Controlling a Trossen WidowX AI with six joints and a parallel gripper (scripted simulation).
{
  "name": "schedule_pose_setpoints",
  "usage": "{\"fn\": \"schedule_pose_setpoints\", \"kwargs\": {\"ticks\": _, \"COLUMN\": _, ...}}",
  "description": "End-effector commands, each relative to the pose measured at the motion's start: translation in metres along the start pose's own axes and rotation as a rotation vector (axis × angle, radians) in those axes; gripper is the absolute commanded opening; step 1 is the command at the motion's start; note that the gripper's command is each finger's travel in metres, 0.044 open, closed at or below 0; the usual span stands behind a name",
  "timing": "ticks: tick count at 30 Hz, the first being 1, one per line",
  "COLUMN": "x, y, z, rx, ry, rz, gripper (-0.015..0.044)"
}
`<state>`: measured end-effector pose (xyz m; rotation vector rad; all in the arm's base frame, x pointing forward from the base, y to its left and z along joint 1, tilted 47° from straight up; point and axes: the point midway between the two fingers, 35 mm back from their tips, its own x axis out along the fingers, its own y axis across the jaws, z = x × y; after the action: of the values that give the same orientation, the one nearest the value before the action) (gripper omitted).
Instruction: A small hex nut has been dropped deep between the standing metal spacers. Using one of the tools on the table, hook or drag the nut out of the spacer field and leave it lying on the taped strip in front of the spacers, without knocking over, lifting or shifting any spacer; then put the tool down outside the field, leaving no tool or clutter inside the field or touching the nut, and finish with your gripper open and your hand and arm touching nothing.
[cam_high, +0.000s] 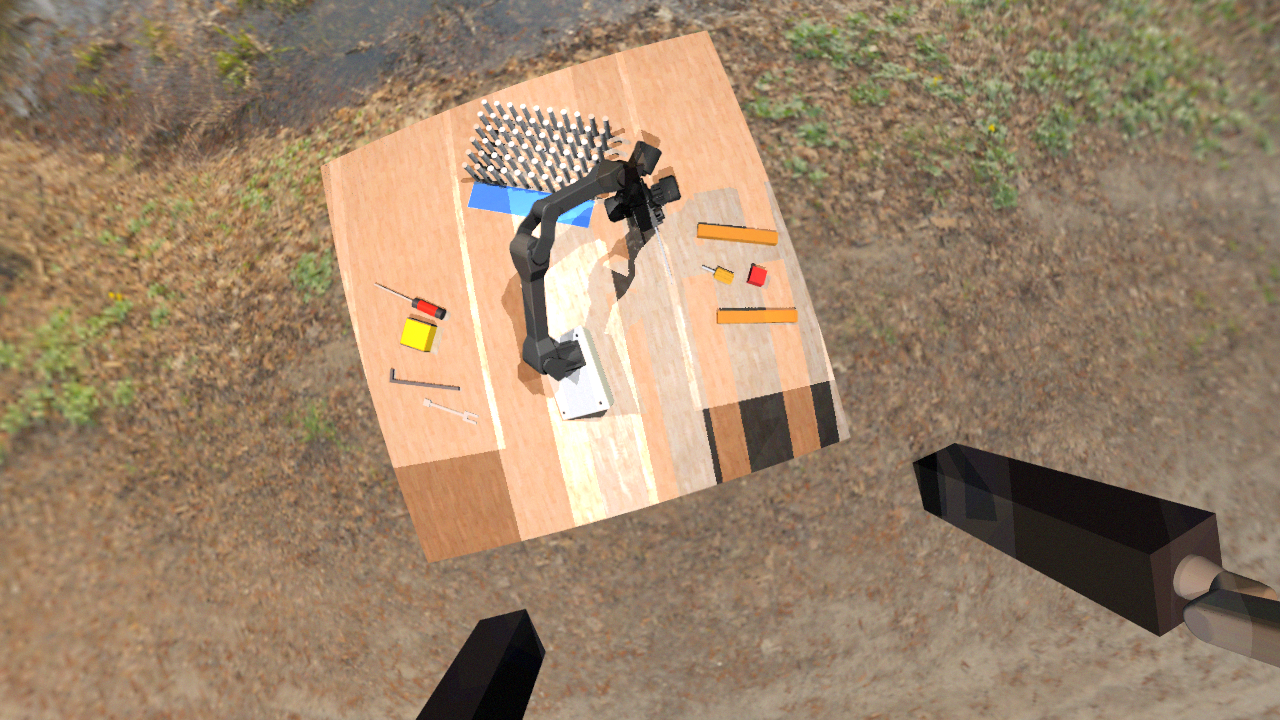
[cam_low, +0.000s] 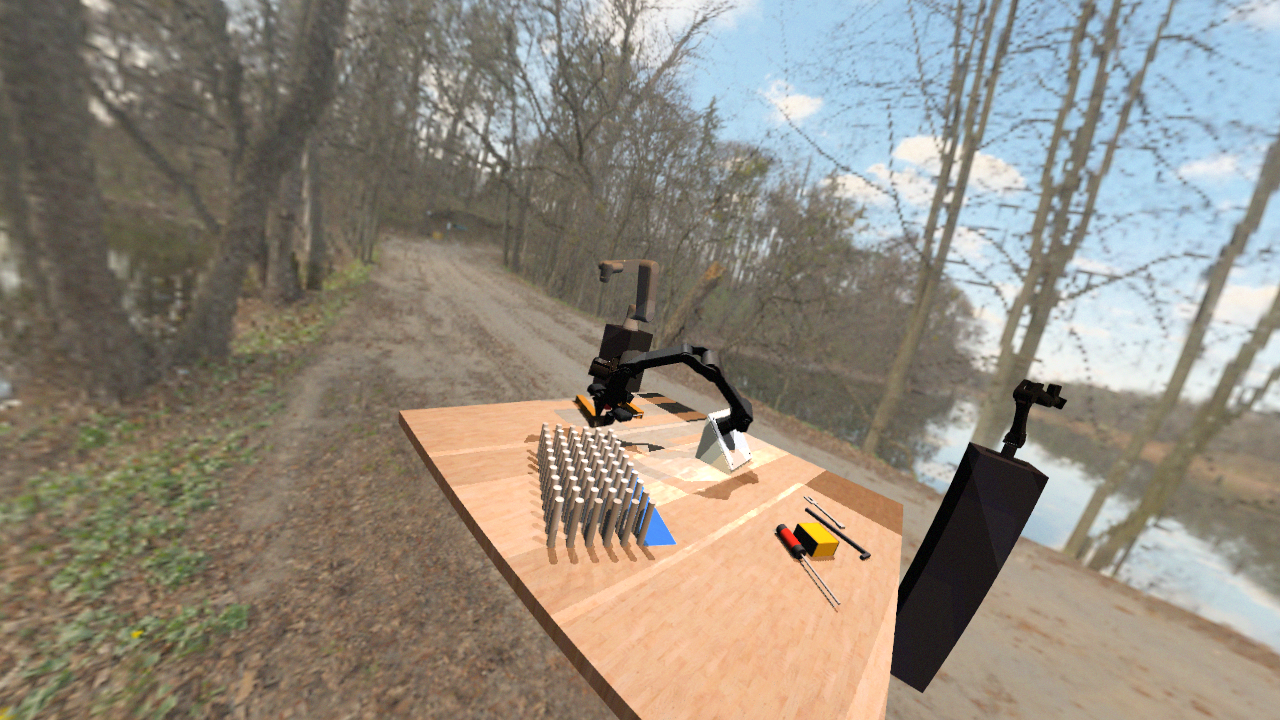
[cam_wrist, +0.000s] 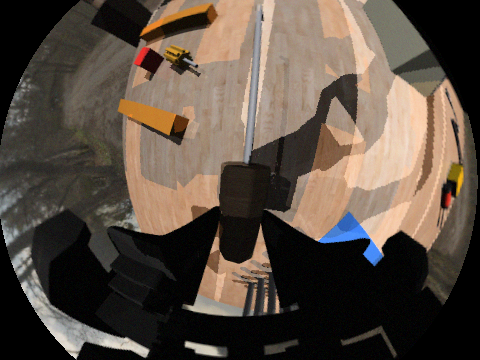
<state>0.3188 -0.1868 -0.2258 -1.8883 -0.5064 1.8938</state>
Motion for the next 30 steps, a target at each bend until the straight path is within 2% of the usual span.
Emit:
{"fn": "schedule_pose_setpoints", "kwargs": {"ticks": 1, "x": -0.007, "y": -0.004, "z": 0.004, "rx": -0.008, "ry": 0.009, "rz": 0.013, "gripper": 0.0}}
{"fn": "schedule_pose_setpoints", "kwargs": {"ticks": 14, "x": -0.004, "y": -0.02, "z": 0.021, "rx": -0.004, "ry": 0.008, "rz": 0.008, "gripper": 0.0}}
{"fn": "schedule_pose_setpoints", "kwargs": {"ticks": 30, "x": 0.021, "y": -0.024, "z": 0.019, "rx": -0.004, "ry": 0.007, "rz": 0.006, "gripper": 0.0}}
